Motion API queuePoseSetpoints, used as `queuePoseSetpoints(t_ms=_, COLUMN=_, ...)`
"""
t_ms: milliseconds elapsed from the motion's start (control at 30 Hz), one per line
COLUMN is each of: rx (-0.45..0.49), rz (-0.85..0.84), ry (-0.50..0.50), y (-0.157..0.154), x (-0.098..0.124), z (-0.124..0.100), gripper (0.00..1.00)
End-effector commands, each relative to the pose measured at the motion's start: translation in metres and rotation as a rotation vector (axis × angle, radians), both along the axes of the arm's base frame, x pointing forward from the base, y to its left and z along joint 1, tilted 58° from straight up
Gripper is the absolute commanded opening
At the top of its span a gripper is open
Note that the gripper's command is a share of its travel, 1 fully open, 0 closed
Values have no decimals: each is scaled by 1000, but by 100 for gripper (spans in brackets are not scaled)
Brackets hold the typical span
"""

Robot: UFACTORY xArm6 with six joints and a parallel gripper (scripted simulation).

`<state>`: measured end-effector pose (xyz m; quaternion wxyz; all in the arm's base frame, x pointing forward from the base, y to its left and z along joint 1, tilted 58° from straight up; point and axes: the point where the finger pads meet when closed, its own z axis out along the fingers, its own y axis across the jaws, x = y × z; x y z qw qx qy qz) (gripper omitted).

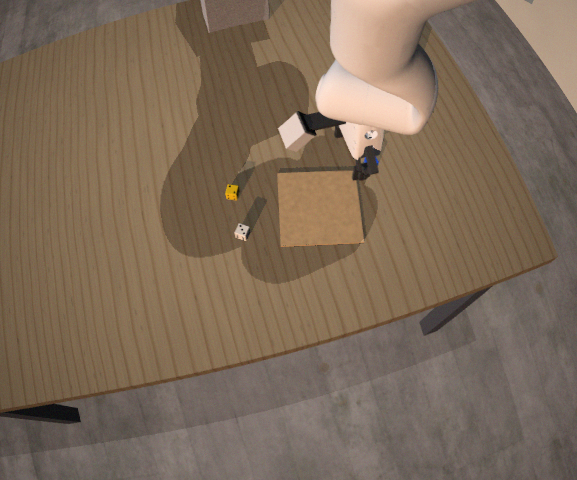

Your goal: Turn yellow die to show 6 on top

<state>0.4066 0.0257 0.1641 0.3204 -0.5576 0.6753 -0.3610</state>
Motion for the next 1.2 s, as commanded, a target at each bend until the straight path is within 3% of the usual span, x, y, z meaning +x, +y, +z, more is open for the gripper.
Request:
queuePoseSetpoints(t_ms=0, rx=-4, rz=-5, ry=1, y=6, x=2, z=1, gripper=100)
queuePoseSetpoints(t_ms=1167, rx=-4, rz=-5, ry=1, y=14, x=3, z=1, gripper=100)
